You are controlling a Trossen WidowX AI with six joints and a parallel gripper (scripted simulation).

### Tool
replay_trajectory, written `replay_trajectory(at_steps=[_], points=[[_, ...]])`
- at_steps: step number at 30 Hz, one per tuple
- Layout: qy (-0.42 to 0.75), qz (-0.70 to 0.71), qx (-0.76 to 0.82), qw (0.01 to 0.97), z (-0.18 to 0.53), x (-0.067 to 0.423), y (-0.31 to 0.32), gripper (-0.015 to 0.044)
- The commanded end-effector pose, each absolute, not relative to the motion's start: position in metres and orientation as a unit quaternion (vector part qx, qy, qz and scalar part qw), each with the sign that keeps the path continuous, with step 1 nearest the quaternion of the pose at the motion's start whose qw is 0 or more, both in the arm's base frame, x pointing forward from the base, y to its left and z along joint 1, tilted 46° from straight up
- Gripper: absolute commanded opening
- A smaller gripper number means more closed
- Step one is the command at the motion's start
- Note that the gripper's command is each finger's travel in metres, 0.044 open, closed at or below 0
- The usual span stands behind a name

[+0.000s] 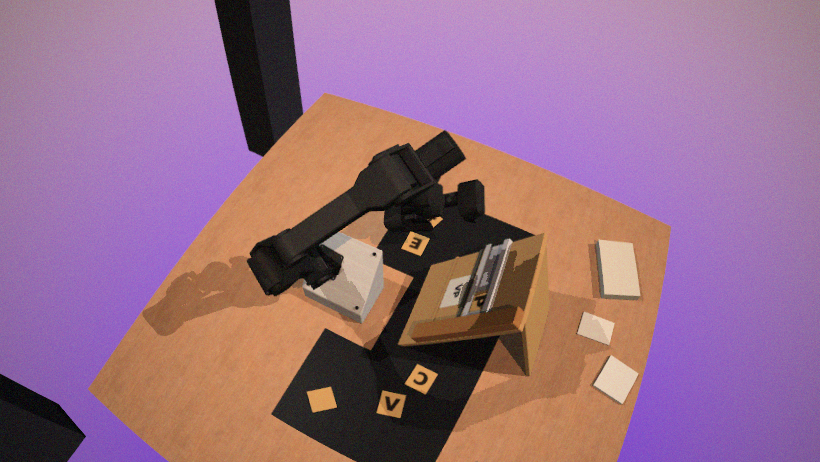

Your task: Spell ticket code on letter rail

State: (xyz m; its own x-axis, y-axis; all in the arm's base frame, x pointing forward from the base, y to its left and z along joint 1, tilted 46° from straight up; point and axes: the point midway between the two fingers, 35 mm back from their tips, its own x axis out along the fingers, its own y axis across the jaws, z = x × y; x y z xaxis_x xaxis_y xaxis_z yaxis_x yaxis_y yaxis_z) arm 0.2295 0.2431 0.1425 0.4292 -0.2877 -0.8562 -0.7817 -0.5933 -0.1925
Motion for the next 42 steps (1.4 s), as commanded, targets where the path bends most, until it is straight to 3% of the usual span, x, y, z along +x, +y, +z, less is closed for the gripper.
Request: replay_trajectory(at_steps=[1, 3, 14, 20, 27, 42], points=[[0.338, 0.414, -0.791, 0.299, 0.143, 0.233, 0.24, 0.0387], [0.344, 0.407, -0.791, 0.301, 0.145, 0.246, 0.227, 0.034], [0.425, 0.33, -0.787, 0.301, 0.165, 0.326, 0.071, 0.034], [0.496, 0.323, -0.767, 0.247, 0.156, 0.325, -0.024, 0.034], [0.577, 0.34, -0.719, 0.183, 0.146, 0.29, -0.127, 0.034], [0.584, 0.342, -0.714, 0.178, 0.133, 0.292, -0.158, 0.034]])
